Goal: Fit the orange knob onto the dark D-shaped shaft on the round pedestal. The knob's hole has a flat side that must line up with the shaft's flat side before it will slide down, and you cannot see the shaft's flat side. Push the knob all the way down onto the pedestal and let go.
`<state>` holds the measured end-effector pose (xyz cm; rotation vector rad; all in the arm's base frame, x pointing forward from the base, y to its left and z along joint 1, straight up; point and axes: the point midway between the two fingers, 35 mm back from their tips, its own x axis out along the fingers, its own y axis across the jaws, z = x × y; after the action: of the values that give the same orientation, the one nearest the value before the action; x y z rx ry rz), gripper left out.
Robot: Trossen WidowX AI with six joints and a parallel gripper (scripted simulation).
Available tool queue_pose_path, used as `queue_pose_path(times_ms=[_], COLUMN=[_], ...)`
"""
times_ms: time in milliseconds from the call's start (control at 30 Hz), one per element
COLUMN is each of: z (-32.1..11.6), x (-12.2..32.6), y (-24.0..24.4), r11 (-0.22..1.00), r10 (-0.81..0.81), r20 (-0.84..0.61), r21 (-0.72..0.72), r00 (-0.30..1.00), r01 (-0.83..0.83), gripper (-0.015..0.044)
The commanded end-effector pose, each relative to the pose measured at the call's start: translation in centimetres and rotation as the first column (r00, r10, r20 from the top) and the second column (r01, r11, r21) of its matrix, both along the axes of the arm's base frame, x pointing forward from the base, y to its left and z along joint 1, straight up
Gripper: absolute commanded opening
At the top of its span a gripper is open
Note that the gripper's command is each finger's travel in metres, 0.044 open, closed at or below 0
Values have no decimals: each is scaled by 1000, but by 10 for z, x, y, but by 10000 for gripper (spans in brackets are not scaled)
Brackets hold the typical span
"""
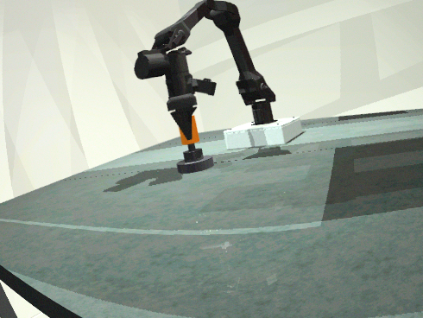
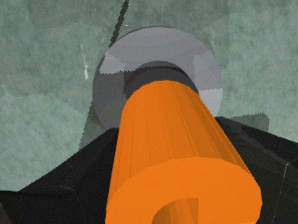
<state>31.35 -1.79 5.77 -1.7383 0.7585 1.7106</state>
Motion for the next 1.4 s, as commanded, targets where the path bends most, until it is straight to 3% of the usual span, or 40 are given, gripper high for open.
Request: queue_pose_path(times_ms=[0, 200, 433, 1367], z=[1, 5, 3, 2], x=[0, 1, 1, 0], y=[-1, -1, 0, -1], r11=[1000, 1000, 977, 977], r10=[6, 15, 214, 214], r20=[1, 1, 1, 1], r21=[-1, -1, -5, -5], r00=[1000, 1000, 977, 977], r01=[-6, -15, -214, -214], gripper=[0, 0, 0, 0])
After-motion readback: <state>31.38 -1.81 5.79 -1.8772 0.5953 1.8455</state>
